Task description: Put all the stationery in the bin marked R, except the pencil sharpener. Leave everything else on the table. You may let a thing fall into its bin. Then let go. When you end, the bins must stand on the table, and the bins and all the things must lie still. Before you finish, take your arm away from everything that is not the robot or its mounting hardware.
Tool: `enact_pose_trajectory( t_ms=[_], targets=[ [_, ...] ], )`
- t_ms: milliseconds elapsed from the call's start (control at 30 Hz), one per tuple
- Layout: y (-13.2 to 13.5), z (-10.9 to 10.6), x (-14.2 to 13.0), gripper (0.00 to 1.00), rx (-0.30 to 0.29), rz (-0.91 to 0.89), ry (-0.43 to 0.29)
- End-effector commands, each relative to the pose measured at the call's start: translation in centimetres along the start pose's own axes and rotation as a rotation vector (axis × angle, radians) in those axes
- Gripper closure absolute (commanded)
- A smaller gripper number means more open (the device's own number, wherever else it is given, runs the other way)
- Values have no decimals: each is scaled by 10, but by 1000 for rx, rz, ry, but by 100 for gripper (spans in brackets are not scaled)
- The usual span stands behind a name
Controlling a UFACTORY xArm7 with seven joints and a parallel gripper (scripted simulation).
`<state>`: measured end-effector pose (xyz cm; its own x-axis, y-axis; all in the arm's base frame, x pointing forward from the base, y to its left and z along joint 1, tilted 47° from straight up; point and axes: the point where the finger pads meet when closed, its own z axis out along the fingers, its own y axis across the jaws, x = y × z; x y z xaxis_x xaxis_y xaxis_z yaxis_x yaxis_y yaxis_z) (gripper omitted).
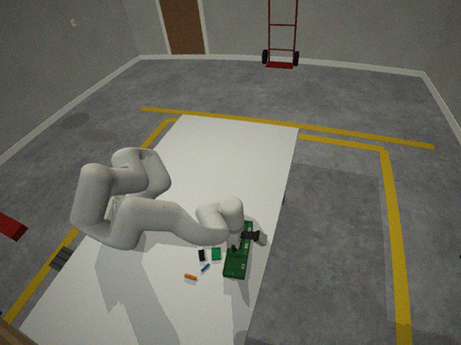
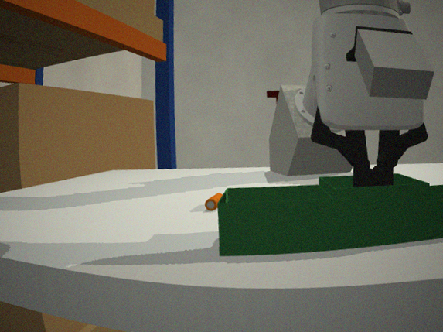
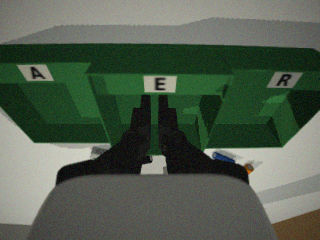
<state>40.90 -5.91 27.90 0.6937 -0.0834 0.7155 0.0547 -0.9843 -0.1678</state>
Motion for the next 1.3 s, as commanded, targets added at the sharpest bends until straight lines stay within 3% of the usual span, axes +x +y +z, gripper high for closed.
enact_pose_trajectory(
  t_ms=[0, 700, 967, 1067, 1267],
  targets=[
    [0, -5, 1, 93, -1, 0, 3],
    [0, -28, 1, 93, -1, 0, 3],
    [1, -59, 1, 93, -1, 1, 3],
    [1, -59, 1, 93, -1, 1, 3],
    [-19, -59, 3, 93, -1, 1, 3]
  ],
)
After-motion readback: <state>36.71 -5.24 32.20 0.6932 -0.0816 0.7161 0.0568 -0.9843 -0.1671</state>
